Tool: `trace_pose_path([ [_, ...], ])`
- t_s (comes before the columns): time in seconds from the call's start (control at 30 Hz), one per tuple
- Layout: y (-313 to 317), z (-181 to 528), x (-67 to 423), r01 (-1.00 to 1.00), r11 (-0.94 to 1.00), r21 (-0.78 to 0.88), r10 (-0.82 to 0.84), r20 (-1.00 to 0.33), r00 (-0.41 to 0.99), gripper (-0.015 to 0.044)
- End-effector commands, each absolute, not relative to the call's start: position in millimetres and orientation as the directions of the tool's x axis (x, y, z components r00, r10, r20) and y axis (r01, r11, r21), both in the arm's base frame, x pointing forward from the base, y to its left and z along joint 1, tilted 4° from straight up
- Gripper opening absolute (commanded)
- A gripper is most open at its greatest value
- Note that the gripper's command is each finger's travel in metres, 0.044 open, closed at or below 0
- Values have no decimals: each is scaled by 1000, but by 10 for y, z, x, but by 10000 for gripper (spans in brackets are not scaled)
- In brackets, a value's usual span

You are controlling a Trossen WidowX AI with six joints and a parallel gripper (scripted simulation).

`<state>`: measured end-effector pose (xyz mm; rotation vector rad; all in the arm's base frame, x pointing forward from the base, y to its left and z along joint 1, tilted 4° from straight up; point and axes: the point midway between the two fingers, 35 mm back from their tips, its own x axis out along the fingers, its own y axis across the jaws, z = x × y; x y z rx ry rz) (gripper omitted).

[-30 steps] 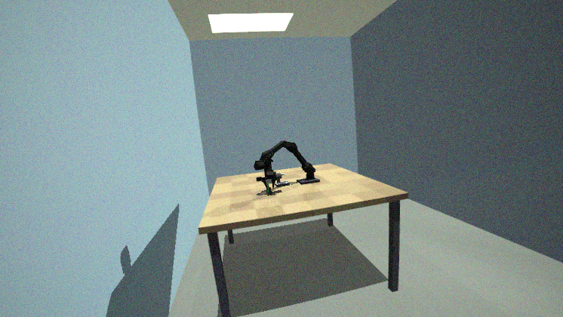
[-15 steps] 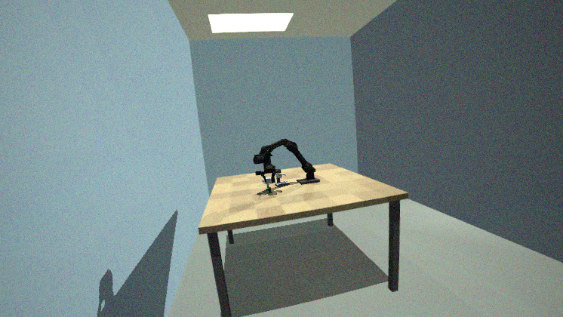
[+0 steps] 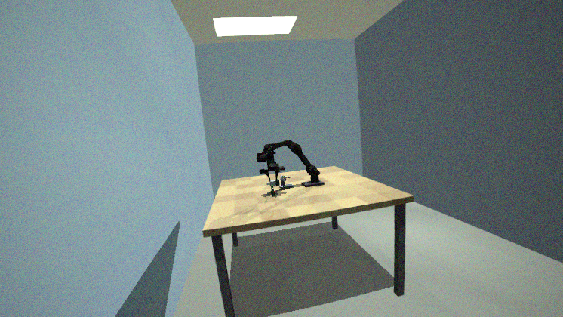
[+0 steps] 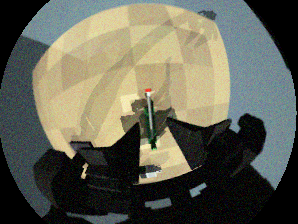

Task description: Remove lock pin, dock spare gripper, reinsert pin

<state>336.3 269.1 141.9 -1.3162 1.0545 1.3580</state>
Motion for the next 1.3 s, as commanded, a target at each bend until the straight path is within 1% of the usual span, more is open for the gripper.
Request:
trace_pose_path([
  [0.0, 2393, 1746, 3422, -984, -172, -49, 52, -998, 40, 180],
  [0.3, 2394, 1731, 3425, -984, -172, -49, 52, -998, 40, 180],
  [0.63, 2364, 1065, 3467, -984, -172, -49, 52, -998, 41, 180],
  [1.27, 2358, 801, 3490, -984, -172, -49, 52, -998, 41, 180],
])
